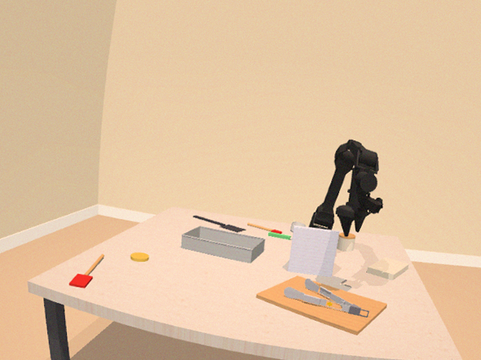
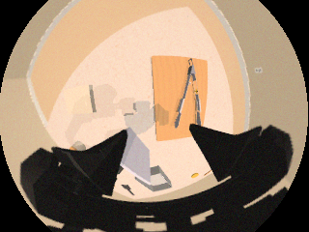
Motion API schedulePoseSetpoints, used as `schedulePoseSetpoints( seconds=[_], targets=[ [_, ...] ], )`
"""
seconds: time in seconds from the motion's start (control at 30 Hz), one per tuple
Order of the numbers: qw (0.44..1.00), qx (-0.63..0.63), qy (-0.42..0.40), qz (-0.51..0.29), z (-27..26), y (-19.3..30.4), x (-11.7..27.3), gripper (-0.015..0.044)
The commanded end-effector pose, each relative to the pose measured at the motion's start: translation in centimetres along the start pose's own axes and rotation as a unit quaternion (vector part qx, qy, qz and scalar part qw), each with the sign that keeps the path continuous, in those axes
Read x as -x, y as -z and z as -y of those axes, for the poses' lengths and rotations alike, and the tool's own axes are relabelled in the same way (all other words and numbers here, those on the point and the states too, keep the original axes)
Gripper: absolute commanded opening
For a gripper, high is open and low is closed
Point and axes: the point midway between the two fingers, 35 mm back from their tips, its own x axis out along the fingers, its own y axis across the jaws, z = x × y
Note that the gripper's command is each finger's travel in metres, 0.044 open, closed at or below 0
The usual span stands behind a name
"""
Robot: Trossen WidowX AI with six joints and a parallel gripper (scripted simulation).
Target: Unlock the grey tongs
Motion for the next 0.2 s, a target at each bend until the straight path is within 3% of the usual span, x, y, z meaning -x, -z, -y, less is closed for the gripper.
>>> schedulePoseSetpoints(
  seconds=[0.0,0.17],
  targets=[
    [1.000,0.003,0.002,-0.002,0.08,0.05,0.07,0.0440],
    [1.000,0.003,0.002,-0.002,0.08,0.05,0.07,0.0440]
  ],
)
